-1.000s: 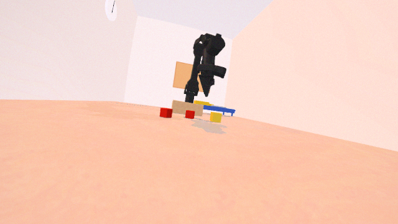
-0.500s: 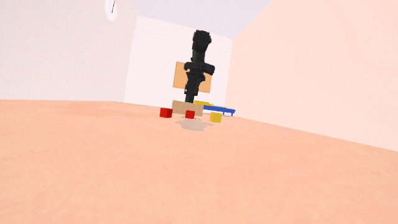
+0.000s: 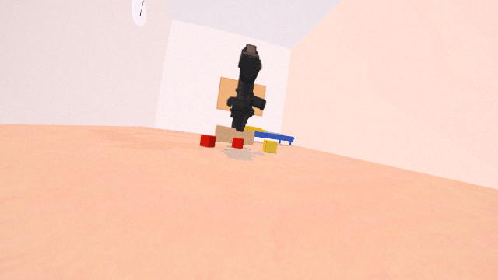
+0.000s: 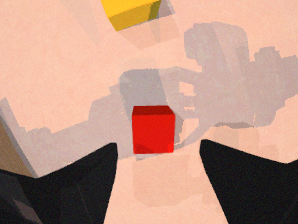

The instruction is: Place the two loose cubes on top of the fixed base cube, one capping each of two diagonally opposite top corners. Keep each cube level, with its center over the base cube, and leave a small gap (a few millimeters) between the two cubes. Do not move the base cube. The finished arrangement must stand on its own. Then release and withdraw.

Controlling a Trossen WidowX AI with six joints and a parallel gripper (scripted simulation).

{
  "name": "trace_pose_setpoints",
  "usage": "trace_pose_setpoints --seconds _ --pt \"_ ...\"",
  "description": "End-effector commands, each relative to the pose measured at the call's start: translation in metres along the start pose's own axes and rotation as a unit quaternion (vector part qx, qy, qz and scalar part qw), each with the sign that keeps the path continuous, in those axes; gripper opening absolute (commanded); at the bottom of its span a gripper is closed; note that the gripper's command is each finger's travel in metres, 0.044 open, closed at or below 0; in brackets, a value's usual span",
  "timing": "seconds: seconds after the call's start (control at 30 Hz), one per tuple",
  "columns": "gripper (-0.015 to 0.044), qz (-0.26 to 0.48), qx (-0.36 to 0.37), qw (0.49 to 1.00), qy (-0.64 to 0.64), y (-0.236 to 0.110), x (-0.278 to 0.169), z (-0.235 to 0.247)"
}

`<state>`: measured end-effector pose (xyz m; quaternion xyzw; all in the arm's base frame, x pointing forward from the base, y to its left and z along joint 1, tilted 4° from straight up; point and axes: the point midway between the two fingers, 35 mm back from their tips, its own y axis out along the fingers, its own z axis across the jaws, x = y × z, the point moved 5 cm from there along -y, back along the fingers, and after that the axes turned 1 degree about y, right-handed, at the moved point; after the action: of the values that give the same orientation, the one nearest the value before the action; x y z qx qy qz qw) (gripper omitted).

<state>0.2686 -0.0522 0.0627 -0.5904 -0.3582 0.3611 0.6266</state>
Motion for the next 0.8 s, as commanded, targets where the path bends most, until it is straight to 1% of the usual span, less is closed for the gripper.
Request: trace_pose_setpoints --seconds 0.0,0.77 --pt "0.0265 0.004 0.004 1.0 0.002 0.009 -0.001 0.001" --pt "0.0265 0.004 0.004 1.0 0.002 0.042 -0.001 0.002"
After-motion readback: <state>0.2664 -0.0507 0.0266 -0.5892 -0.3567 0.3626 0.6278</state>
